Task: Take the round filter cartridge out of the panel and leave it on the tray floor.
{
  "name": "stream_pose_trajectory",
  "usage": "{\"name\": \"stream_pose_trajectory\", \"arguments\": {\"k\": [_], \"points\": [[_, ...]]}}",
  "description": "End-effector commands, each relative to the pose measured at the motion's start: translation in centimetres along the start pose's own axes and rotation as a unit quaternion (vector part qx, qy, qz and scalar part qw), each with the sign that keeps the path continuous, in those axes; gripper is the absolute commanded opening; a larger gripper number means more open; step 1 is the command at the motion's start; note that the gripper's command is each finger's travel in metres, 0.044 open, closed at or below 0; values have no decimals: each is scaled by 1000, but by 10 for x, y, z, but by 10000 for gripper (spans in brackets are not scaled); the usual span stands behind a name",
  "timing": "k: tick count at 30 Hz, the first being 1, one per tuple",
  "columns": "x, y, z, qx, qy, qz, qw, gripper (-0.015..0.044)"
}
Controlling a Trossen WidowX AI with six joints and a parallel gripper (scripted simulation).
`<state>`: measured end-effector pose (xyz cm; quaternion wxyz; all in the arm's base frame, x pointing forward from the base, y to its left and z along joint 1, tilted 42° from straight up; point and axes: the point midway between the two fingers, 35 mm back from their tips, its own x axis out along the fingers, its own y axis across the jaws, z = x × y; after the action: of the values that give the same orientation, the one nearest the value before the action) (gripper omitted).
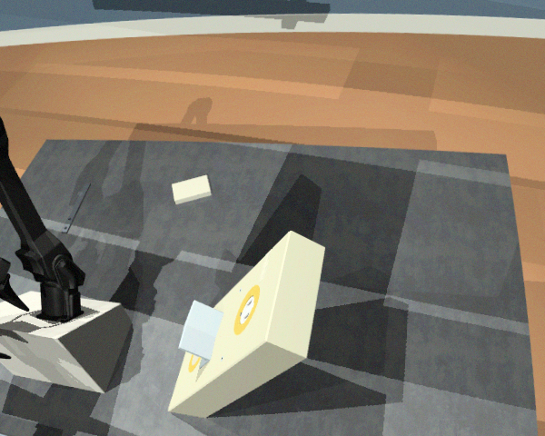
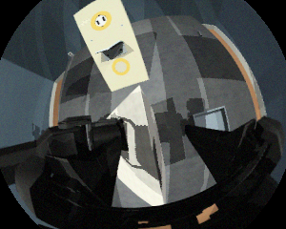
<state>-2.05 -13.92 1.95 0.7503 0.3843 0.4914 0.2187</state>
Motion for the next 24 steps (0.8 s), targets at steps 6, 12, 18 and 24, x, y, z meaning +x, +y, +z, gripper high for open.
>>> {"name": "stream_pose_trajectory", "arguments": {"k": [6,12,18,24], "points": [[-1,-26,21,3,50,-69,996,243],[5,-45,68,24,27,-165,986,88],[19,-47,148,11,-57,-251,966,88],[44,-11,226,-39,-162,-246,955,88]]}}
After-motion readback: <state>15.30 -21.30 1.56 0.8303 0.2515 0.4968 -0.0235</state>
